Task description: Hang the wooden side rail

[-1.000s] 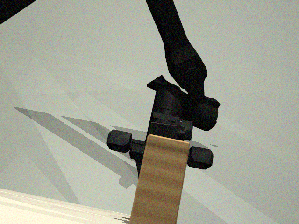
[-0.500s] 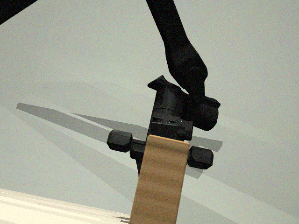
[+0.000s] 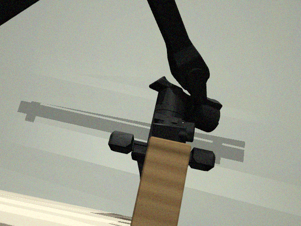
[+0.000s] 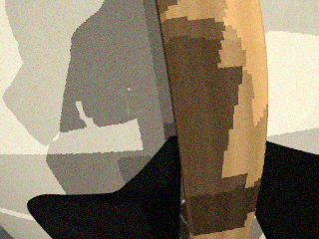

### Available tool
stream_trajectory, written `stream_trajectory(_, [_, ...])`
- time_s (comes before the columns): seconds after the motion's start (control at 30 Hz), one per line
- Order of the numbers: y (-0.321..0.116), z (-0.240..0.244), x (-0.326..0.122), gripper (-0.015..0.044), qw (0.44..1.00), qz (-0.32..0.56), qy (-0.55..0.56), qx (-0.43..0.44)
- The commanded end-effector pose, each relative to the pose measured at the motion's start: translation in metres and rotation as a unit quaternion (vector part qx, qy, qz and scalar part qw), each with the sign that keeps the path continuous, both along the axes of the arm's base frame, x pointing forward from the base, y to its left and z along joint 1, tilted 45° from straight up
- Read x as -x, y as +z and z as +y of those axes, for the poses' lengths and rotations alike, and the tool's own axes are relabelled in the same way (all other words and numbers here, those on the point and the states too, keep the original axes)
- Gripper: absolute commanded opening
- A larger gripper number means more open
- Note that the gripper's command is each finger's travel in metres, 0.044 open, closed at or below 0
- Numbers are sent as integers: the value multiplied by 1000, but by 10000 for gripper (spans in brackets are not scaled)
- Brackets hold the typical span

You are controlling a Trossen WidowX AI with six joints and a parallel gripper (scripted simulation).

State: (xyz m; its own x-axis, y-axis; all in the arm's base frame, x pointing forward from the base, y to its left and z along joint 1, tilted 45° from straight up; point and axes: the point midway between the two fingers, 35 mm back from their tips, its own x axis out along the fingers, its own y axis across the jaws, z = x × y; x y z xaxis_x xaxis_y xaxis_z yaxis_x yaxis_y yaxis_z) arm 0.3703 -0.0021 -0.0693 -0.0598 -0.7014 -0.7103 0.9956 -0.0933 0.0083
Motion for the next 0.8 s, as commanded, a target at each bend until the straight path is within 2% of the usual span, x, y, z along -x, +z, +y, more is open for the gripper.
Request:
stream_trajectory(0.0, [2,7,-4,0,1000,-6,7,-3])
stream_trajectory(0.77, [-1,8,-4,0,1000,-6,7,-3])
